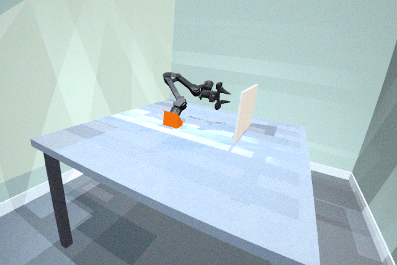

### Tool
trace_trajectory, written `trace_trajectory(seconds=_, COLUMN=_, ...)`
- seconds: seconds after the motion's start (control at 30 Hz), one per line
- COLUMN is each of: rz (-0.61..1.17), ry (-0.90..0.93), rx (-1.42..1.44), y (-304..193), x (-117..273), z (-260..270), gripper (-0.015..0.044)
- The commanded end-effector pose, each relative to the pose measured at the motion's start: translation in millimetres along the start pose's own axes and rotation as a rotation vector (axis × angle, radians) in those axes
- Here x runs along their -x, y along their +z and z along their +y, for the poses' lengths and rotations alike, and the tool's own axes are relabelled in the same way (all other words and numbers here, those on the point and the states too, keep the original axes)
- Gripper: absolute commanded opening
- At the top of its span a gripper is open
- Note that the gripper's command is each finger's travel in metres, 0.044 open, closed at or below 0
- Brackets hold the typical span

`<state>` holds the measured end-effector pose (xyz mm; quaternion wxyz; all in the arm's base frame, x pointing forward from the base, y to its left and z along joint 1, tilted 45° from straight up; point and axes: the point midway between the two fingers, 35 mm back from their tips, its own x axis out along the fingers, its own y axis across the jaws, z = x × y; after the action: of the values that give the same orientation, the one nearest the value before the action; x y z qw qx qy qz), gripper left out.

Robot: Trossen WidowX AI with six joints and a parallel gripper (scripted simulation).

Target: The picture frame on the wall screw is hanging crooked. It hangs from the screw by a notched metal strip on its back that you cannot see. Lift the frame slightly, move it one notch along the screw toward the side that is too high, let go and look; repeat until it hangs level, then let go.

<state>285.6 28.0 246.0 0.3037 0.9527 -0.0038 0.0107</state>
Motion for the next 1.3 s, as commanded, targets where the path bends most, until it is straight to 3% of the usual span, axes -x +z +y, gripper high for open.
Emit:
trace_trajectory(seconds=0.0, rz=0.0, ry=0.0, rx=-0.001, y=0, x=1, z=1, gripper=0.026)
trace_trajectory(seconds=0.47, rz=-0.018, ry=-0.008, rx=-0.123, y=14, x=93, z=36, gripper=0.026)
trace_trajectory(seconds=1.27, rz=-0.018, ry=-0.008, rx=-0.124, y=14, x=95, z=36, gripper=0.026)
